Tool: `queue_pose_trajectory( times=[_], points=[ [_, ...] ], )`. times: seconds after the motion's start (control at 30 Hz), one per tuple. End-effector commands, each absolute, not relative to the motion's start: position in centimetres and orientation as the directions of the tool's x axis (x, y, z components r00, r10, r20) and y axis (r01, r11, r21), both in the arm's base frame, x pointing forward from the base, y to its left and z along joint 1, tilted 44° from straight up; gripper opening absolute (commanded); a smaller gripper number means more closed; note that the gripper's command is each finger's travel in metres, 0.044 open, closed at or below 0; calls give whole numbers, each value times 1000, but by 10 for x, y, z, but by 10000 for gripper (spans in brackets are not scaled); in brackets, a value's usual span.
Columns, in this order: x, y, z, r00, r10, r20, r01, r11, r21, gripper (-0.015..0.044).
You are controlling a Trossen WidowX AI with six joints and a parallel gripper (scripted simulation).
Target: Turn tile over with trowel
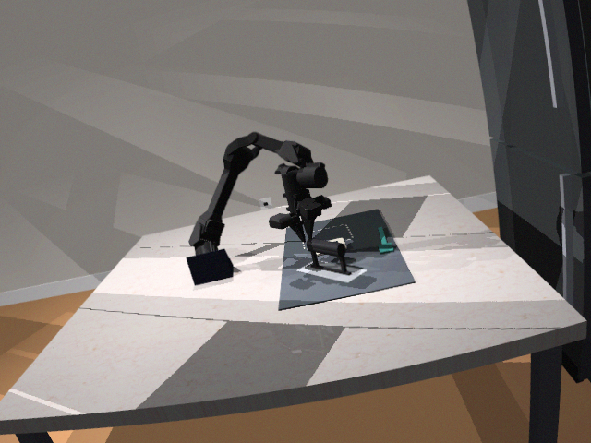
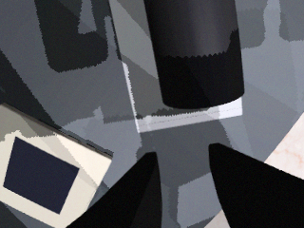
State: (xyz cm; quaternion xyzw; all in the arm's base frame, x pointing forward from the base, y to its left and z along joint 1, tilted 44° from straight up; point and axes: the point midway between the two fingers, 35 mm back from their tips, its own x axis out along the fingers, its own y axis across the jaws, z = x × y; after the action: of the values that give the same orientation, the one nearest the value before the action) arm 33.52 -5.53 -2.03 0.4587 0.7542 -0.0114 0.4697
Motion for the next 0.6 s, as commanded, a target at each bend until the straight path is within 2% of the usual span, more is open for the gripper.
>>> queue_pose_trajectory(
  times=[0.0, 0.3, 0.43, 0.57],
  points=[
    [335, -55, -20, -139, 680, -720, 701, 581, 414, 100],
    [336, -55, -20, -138, 681, -719, 701, 580, 414, 100],
    [336, -55, -20, -138, 681, -719, 701, 580, 414, 0],
    [336, -55, -20, -138, 681, -719, 701, 580, 414, 0]
  ],
)
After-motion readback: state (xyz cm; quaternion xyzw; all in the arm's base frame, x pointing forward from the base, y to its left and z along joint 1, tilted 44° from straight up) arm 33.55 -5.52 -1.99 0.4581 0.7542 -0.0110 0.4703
